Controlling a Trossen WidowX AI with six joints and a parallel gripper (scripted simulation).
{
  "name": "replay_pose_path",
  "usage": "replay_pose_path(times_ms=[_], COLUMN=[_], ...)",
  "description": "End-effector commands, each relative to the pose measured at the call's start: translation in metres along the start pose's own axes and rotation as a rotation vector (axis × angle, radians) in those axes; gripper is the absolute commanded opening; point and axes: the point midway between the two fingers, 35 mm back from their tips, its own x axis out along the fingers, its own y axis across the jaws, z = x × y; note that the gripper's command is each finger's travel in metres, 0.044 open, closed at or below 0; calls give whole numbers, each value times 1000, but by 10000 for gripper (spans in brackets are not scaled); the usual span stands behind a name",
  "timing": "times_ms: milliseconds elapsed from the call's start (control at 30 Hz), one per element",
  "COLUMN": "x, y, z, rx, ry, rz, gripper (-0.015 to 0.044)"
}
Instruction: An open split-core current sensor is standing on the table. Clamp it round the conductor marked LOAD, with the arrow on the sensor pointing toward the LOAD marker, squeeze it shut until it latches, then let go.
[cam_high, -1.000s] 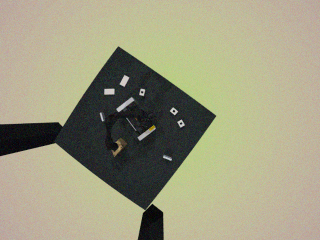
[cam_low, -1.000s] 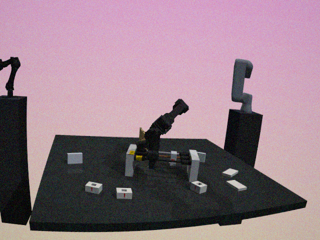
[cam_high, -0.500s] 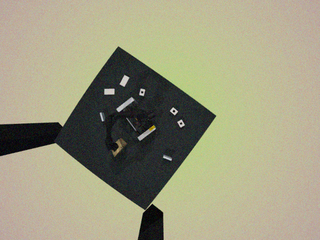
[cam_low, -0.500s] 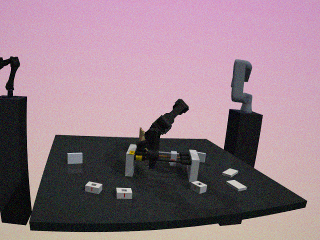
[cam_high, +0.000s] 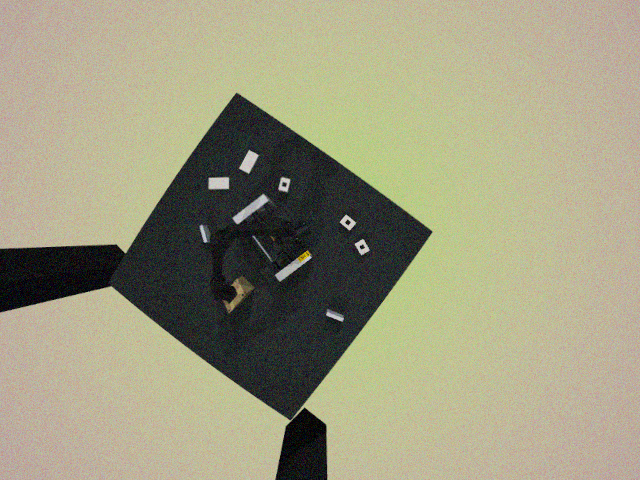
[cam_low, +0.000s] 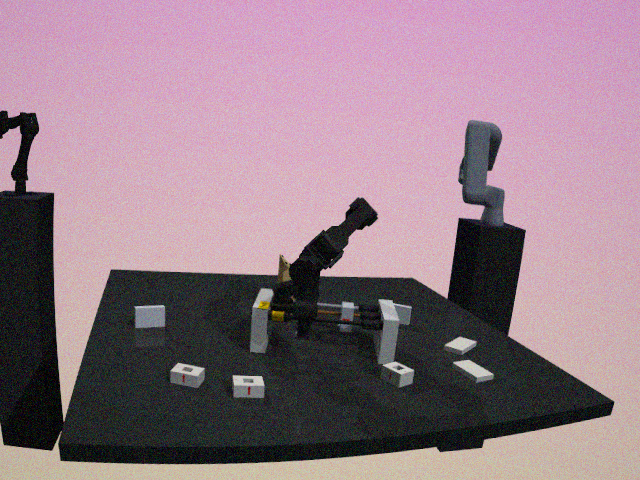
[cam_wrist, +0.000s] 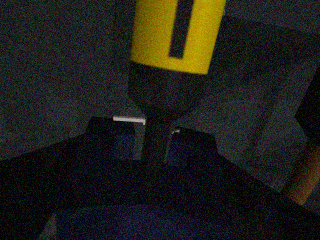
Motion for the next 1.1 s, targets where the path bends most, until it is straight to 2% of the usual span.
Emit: replay_pose_path(times_ms=[0, 733, 767, 1067], x=[-13, -13, 0, 0], y=[0, 0, 0, 0], z=[2, 2, 0, 0], rx=[8, 8, 0, 0], ry=[3, 3, 0, 0], rz=[20, 20, 0, 0], gripper=[0, 0, 0, 0])
